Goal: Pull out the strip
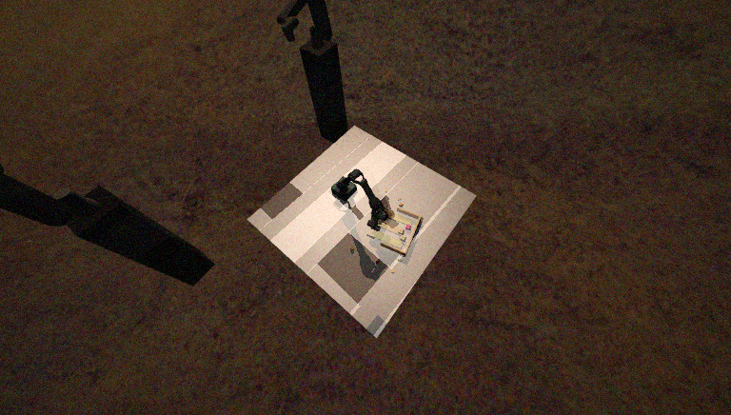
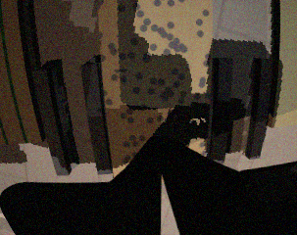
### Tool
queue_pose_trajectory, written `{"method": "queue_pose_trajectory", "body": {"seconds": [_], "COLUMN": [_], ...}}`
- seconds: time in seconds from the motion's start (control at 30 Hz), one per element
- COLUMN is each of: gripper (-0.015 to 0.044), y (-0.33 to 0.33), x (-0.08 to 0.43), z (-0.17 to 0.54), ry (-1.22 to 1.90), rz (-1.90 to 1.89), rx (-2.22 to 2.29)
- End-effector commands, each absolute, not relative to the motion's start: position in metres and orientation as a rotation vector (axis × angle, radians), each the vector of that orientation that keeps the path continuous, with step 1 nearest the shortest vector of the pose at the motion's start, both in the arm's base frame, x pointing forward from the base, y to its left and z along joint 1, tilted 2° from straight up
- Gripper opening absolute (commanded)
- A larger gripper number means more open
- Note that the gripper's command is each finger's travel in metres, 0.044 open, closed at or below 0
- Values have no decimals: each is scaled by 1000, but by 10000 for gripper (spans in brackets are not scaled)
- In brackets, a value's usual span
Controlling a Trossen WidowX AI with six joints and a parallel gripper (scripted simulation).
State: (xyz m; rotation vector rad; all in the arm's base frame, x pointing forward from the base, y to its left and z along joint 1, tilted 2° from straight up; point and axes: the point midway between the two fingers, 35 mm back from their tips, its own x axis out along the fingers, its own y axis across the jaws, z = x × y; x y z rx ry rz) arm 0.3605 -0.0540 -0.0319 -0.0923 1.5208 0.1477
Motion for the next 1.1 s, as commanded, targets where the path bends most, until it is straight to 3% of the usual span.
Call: {"method": "queue_pose_trajectory", "body": {"seconds": [0.0,1.07], "gripper": [0,0], "y": [-56,-64], "x": [350,301], "z": [-36,-39], "ry": [1538,1543], "rz": [149,149], "rx": [-96,-96]}}
